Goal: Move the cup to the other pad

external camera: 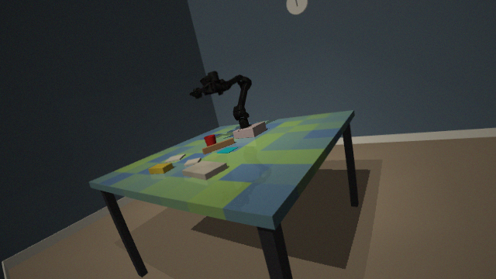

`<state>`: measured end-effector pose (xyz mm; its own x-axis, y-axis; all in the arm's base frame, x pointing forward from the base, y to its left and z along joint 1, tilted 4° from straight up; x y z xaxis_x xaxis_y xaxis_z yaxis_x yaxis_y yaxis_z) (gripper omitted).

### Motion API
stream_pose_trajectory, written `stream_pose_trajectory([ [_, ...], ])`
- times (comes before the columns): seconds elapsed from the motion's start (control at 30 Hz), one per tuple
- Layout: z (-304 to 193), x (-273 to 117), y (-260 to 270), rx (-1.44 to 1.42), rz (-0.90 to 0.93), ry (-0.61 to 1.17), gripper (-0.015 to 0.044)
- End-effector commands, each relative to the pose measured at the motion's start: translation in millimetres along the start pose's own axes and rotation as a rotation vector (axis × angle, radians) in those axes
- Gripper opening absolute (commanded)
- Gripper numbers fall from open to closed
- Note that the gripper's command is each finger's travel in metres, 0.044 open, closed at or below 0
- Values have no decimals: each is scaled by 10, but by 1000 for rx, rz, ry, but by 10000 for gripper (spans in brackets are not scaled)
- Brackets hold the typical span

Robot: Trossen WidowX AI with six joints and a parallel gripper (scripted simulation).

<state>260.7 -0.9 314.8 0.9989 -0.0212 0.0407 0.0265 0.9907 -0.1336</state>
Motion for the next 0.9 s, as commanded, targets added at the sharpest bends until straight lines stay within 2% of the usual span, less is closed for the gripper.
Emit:
stream_pose_trajectory([
  [0.0,-27,14,-6,-17,-2,19,374],
  [0.07,-248,108,-61,-151,-3,169,321],
  [0.2,-908,185,-246,-515,116,621,216],
  [0.3,-1331,60,-379,-728,332,932,148],
  [0.43,-1703,-245,-503,-888,761,1240,148],
  [0.5,-1782,-379,-539,-909,955,1314,148],
  [0.53,-1791,-400,-544,-911,987,1323,148],
  [0.87,-1793,-363,-499,-910,991,1324,148],
])
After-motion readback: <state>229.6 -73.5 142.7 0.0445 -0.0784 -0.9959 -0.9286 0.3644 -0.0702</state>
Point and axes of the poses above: the point midway between the two fingers, 35 mm back from their tips, its own x axis out along the fingers, its own y axis across the jaws, z = x × y, the point moved 5 cm from there along -x, back along the fingers, and after that the axes turned 7 degrees about -x, right-handed, at the moved point
